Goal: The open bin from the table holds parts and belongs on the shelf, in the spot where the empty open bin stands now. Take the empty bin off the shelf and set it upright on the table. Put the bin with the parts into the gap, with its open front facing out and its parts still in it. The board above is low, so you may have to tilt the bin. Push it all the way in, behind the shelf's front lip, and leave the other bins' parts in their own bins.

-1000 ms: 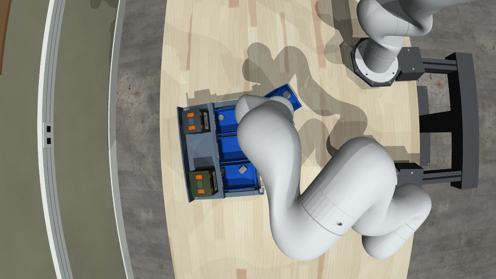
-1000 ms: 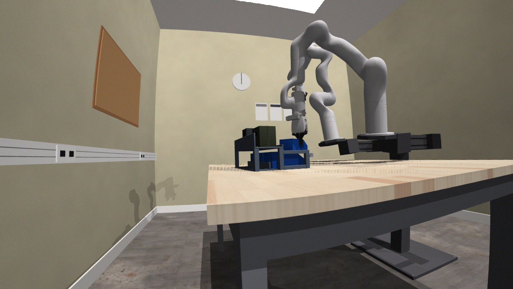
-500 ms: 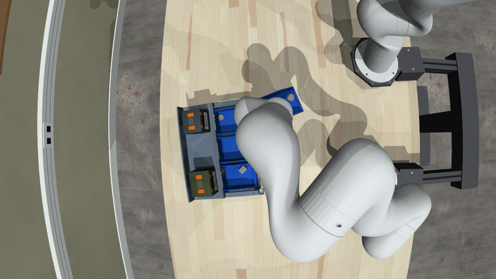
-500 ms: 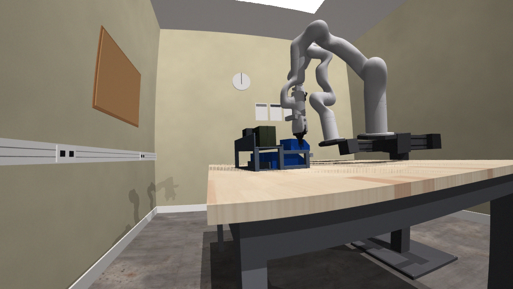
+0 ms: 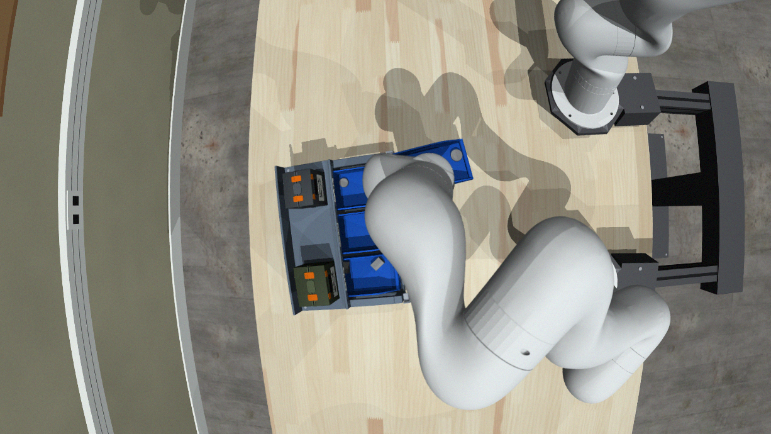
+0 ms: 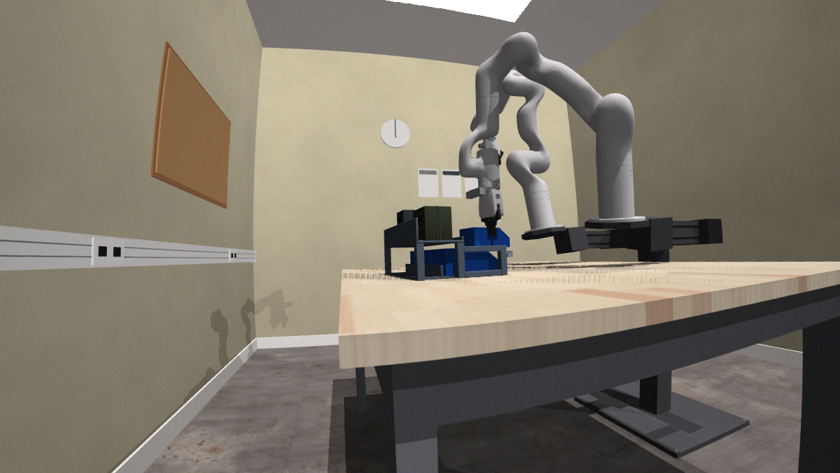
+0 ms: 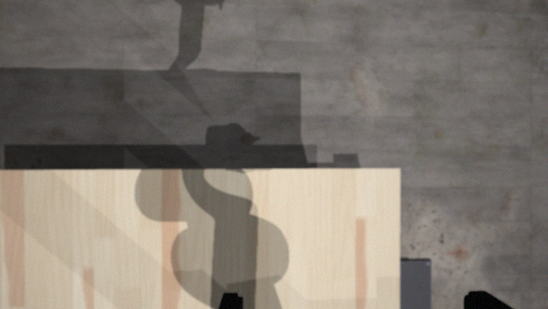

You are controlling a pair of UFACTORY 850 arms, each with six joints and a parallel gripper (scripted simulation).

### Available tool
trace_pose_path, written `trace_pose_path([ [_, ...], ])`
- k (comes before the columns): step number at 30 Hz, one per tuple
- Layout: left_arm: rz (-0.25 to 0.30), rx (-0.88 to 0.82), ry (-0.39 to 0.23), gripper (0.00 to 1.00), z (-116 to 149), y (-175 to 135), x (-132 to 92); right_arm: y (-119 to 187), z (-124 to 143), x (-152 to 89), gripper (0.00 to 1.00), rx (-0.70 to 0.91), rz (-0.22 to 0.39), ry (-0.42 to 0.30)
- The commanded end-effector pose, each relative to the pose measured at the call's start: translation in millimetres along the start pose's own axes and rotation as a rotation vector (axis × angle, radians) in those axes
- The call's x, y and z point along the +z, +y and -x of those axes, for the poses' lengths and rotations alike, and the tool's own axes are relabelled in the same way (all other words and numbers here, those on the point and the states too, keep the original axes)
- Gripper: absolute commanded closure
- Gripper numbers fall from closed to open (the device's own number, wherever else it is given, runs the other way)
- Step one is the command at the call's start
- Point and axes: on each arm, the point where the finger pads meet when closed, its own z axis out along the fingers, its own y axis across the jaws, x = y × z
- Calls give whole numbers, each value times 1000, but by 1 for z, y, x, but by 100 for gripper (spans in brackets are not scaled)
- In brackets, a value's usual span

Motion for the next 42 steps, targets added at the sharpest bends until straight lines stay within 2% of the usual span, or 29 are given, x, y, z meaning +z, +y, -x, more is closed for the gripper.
trace_pose_path([
  [1, -2, 24, -6, 100, -1, 0, -1, 0, 0, -1, 0, 0, 0, 2],
  [14, -2, 92, -6, 100, -2, -1, -1, 0, 0, -1, 0, 0, 0, 2],
  [42, -2, 126, -6, 100, -2, -2, -1, 0, 0, -1, 0, 0, 0, 2],
])
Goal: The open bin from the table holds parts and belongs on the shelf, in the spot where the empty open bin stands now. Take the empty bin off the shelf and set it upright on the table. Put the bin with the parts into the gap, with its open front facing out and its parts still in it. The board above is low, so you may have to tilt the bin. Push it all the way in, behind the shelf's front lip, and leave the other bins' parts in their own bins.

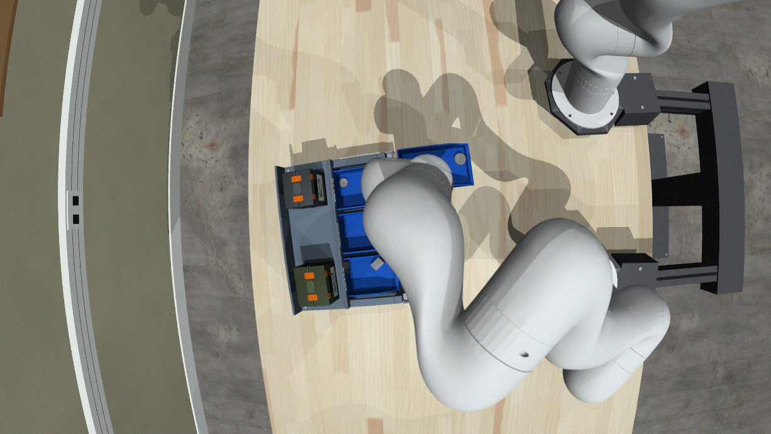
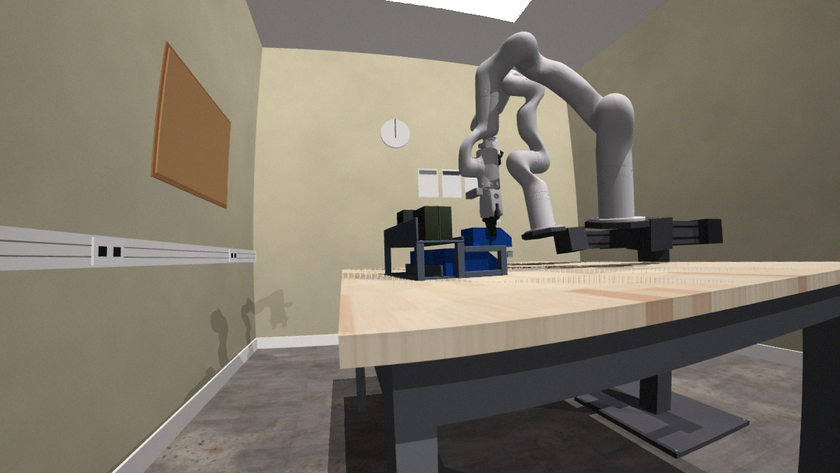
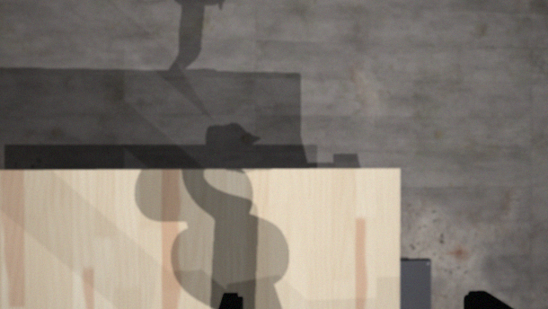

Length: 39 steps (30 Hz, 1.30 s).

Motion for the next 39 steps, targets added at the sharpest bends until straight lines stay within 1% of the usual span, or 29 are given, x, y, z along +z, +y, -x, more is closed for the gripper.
trace_pose_path([
  [1, 1, 1, 1, 100, -1, 0, 0, 0, 0, -1, 0, 0, 0, 2],
  [17, 1, 1, 1, 100, -1, 0, 0, 0, 0, -1, 0, 0, 0, 2],
  [25, 1, 1, 1, 100, -1, 0, 4, 0, 0, -1, 0, 0, 0, 2],
  [31, 1, 1, 1, 100, -1, 1, 15, 0, 0, -1, 0, 0, 0, 2],
  [39, 1, 1, 1, 100, -1, 1, 37, 0, 0, -1, 0, 0, 0, 2],
])
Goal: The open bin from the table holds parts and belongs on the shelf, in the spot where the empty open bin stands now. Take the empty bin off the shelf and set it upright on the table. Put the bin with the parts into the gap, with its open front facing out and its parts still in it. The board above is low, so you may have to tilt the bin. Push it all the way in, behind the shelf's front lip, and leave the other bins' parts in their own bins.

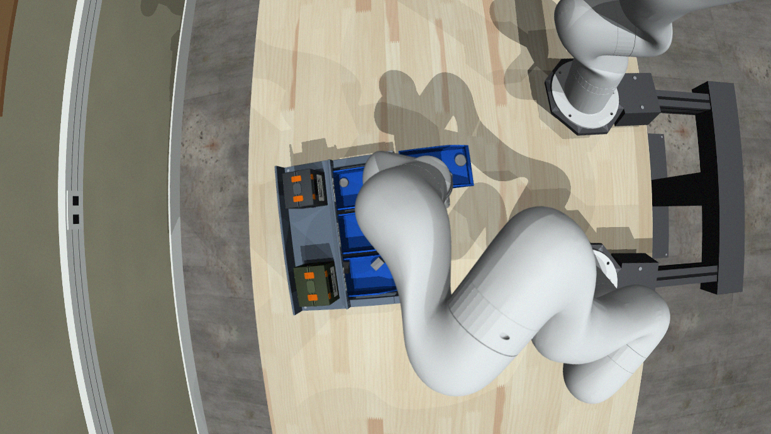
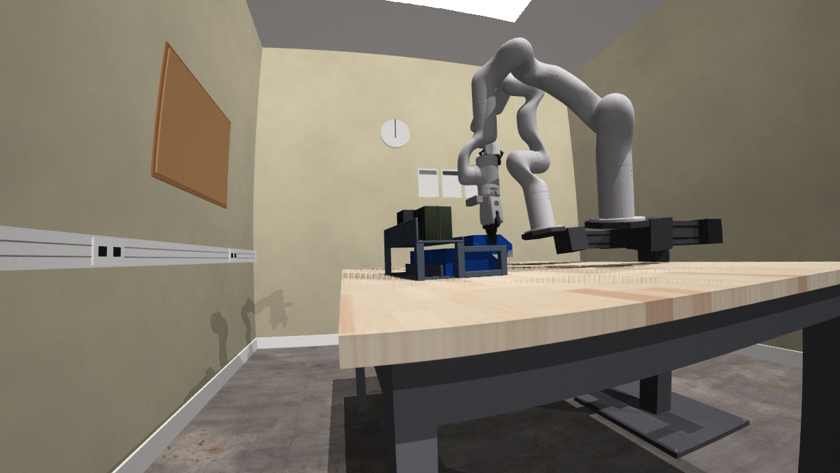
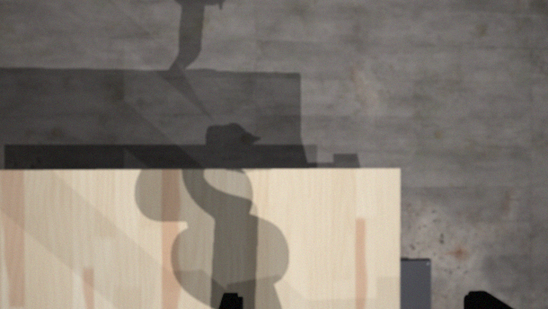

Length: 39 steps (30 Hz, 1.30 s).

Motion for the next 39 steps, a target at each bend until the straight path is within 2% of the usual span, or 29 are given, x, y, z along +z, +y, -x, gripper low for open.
trace_pose_path([
  [1, 5, -1, 11, 100, -1, 1, 13, 0, 0, -1, 0, 0, 0, 2],
  [18, 5, -1, 11, 100, -1, 1, 47, 0, 0, -1, 0, 0, 0, 2],
  [39, 5, -1, 11, 100, -1, 1, 50, 0, 0, -1, 0, 0, 0, 2],
])
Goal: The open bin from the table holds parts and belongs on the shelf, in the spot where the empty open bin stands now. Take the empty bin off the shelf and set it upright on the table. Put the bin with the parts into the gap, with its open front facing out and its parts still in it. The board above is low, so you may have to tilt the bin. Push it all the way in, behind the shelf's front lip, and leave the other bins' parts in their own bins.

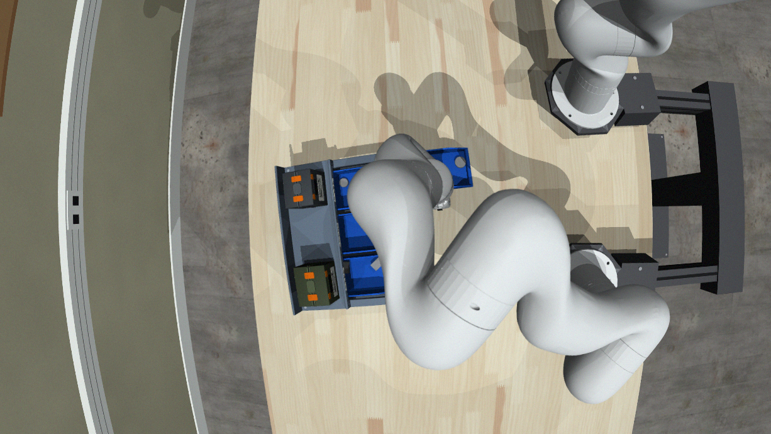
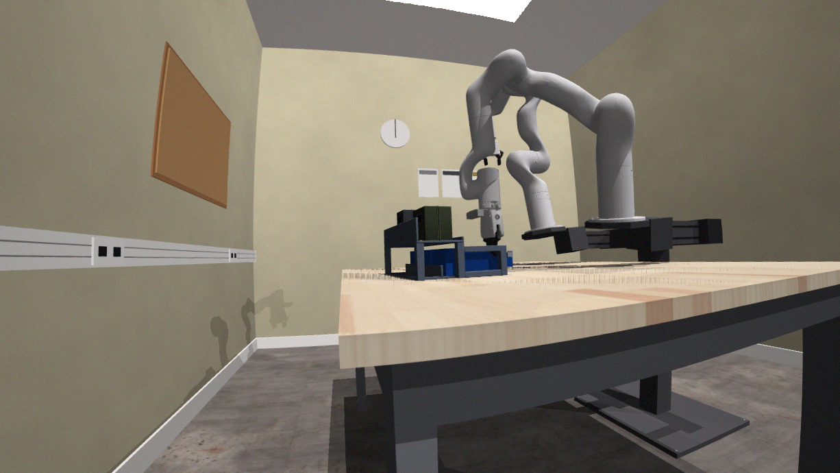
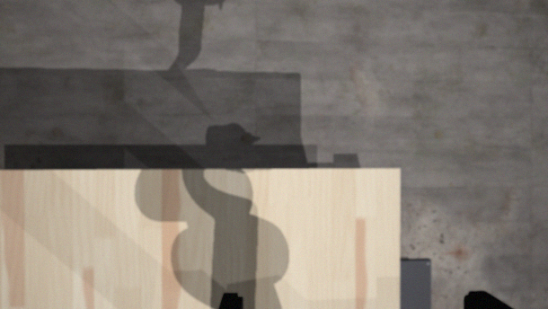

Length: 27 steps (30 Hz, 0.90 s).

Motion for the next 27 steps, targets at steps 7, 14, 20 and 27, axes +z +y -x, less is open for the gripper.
trace_pose_path([
  [7, 4, 0, 4, 100, 0, 0, 2, 0, 0, -1, 0, 0, 0, 2],
  [14, 4, 0, 4, 100, 0, 0, 6, 0, 0, -1, 0, 0, 0, 2],
  [20, 4, 0, 4, 100, 0, 0, 6, 0, 0, -1, 0, 0, 0, 2],
  [27, 4, 0, 4, 100, 0, 0, 6, 0, 0, -1, 0, 0, 0, 2],
])
